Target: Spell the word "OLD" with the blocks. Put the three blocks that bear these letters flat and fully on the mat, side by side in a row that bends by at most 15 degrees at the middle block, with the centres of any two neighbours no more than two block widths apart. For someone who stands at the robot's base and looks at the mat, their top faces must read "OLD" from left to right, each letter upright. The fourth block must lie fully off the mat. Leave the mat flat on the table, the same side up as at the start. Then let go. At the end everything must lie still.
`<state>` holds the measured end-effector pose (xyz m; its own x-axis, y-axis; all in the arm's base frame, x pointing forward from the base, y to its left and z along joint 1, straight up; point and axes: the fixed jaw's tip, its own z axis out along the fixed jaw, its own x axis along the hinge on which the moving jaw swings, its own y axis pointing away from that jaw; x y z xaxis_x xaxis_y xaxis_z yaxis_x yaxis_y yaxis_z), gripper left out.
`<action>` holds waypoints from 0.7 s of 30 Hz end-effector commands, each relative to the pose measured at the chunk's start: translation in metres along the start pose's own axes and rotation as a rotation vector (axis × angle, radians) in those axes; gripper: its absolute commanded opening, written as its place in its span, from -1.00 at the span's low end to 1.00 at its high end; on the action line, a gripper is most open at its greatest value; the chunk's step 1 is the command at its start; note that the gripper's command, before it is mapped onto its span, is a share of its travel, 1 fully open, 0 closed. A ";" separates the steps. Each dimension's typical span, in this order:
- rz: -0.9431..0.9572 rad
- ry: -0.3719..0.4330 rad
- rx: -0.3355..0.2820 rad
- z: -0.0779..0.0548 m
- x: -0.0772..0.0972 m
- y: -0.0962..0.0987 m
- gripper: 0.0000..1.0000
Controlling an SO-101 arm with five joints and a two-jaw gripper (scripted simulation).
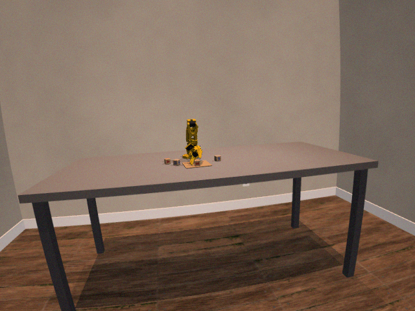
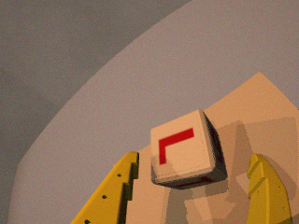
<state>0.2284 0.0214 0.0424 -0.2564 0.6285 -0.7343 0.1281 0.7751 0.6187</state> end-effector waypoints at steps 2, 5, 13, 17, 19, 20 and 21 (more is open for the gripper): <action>0.281 -0.001 -0.017 -0.016 -0.003 0.003 -0.29; 0.280 -0.007 -0.025 -0.015 -0.005 0.005 -0.29; 0.258 -0.058 -0.096 -0.016 -0.031 0.027 -0.29; 0.245 -0.074 -0.116 -0.018 -0.040 0.034 -0.29; 0.232 -0.087 -0.134 -0.021 -0.049 0.042 -0.30; 0.225 -0.092 -0.141 -0.022 -0.054 0.046 -0.30; 0.219 -0.097 -0.148 -0.023 -0.055 0.046 -0.30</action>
<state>0.2284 0.0213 0.0423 -0.2565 0.6283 -0.7345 0.1286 0.7753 0.6183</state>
